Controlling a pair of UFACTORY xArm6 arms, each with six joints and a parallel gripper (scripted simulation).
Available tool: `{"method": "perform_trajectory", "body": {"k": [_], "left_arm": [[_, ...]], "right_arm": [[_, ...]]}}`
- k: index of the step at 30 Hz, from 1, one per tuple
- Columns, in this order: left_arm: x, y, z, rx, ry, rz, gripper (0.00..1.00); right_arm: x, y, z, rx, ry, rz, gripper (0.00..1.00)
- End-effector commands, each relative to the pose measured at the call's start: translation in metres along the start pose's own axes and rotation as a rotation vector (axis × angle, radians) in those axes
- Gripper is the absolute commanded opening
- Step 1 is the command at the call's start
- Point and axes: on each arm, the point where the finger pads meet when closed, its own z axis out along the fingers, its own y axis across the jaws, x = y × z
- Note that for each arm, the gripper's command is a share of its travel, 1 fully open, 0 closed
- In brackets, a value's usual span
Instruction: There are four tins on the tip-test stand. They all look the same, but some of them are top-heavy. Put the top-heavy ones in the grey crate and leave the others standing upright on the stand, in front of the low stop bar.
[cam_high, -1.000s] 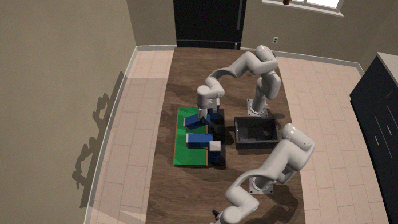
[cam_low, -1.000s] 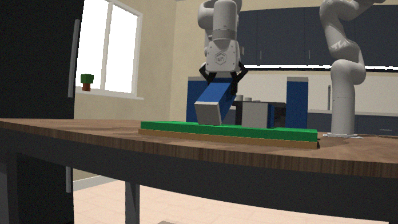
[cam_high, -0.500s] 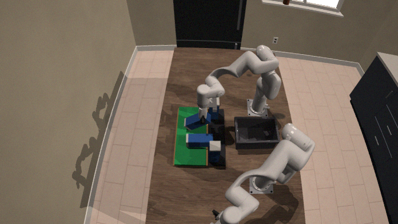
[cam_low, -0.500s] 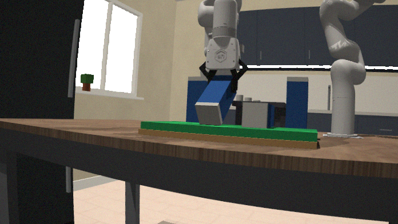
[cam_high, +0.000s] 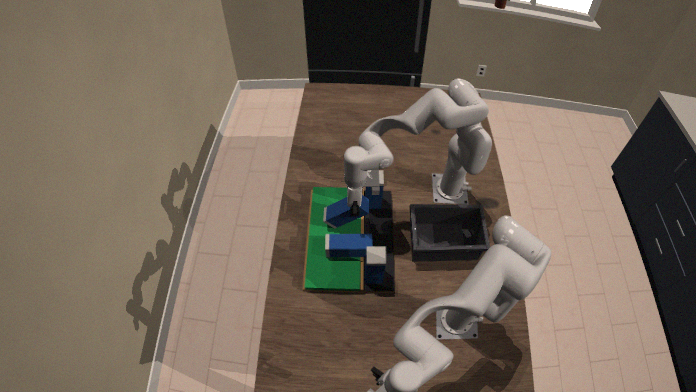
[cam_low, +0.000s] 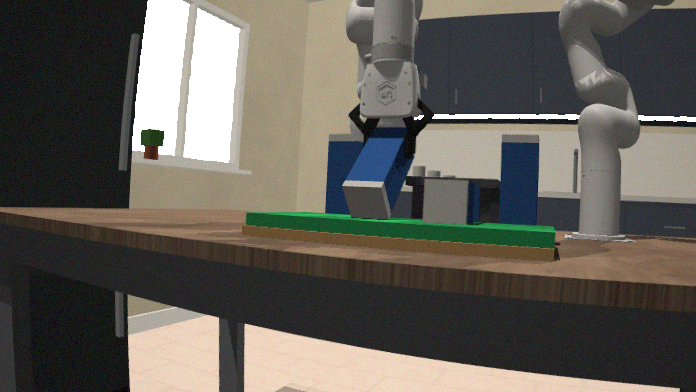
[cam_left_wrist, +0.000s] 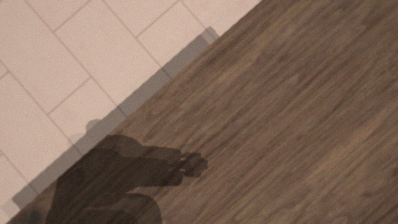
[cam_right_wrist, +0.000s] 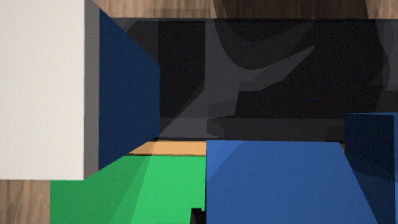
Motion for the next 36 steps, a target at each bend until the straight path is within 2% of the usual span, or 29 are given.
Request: {"method": "perform_trajectory", "body": {"k": [1,36], "left_arm": [[0.0009,0.0000,-0.0015,0.000,0.004,0.000,1.00],[0.0009,0.0000,-0.0015,0.000,0.004,0.000,1.00]], "right_arm": [[-0.0016,0.0008,-0.0059,-0.002,-0.006,0.000,0.74],[-0.0014,0.0007,-0.0154,-0.002,-0.005,-0.001,0.74]]}}
